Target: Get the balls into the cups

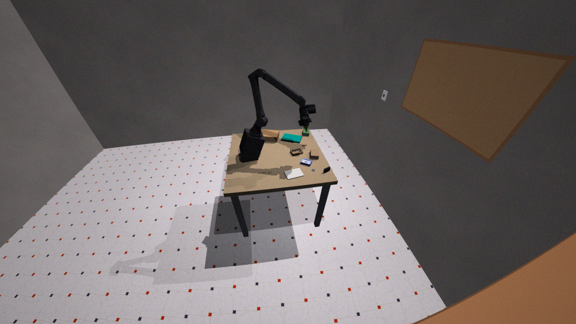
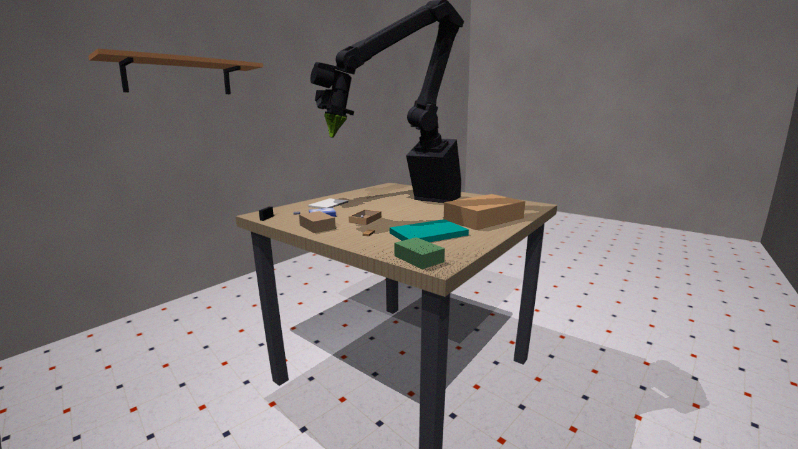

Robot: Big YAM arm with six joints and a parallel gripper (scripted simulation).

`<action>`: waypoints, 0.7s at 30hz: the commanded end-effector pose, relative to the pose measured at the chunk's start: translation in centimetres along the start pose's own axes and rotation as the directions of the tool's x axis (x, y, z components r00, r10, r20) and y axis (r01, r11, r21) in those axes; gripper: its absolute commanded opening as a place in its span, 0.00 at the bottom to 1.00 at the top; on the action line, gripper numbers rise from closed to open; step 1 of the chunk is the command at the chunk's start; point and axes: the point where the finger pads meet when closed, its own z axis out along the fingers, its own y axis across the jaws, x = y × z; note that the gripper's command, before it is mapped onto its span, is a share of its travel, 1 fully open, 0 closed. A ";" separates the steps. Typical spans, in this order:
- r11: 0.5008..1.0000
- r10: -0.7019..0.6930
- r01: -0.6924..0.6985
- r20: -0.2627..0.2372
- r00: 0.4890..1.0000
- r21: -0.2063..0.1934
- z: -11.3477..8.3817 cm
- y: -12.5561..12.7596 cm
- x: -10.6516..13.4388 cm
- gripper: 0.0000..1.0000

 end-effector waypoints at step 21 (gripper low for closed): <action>0.999 -0.050 0.050 0.000 0.999 -0.016 0.3 0.8 0.3 1.00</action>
